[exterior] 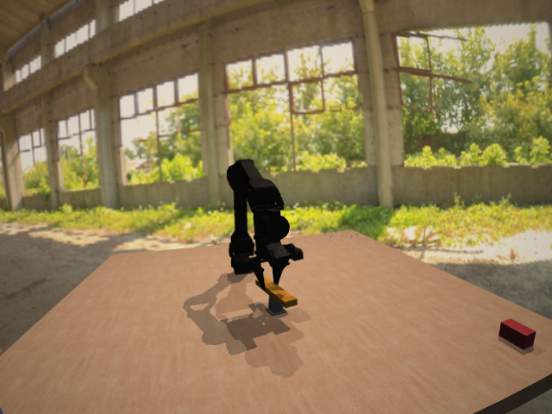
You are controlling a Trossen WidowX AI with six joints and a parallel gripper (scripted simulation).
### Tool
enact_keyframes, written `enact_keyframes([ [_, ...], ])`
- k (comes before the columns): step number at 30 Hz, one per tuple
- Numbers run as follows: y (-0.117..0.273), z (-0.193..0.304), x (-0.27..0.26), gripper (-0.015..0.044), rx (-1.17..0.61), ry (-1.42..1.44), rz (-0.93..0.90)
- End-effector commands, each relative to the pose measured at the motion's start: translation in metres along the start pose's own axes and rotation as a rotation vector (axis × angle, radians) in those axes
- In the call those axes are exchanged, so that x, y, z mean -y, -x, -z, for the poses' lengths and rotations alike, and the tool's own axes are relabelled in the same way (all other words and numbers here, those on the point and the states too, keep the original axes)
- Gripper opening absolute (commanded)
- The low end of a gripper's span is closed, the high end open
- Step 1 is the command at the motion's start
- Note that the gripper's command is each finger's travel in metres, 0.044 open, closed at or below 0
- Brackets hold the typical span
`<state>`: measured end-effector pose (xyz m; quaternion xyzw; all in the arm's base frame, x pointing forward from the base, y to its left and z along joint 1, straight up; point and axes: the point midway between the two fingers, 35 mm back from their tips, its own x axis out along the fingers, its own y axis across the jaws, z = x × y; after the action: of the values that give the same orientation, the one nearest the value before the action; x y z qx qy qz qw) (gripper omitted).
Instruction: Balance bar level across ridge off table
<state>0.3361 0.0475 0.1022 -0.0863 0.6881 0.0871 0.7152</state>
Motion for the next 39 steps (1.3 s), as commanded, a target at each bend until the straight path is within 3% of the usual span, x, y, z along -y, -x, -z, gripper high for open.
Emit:
enact_keyframes([
  [1,0.0,0.0,0.0,0.0,0.0,0.0,0.0],
  [4,0.0,0.0,0.0,0.0,0.0,0.0,0.0],
  [11,0.0,0.0,0.0,0.0167,0.0,0.0,0.0],
  [39,0.0,0.0,0.0,0.017,0.0,0.0,0.0],
])
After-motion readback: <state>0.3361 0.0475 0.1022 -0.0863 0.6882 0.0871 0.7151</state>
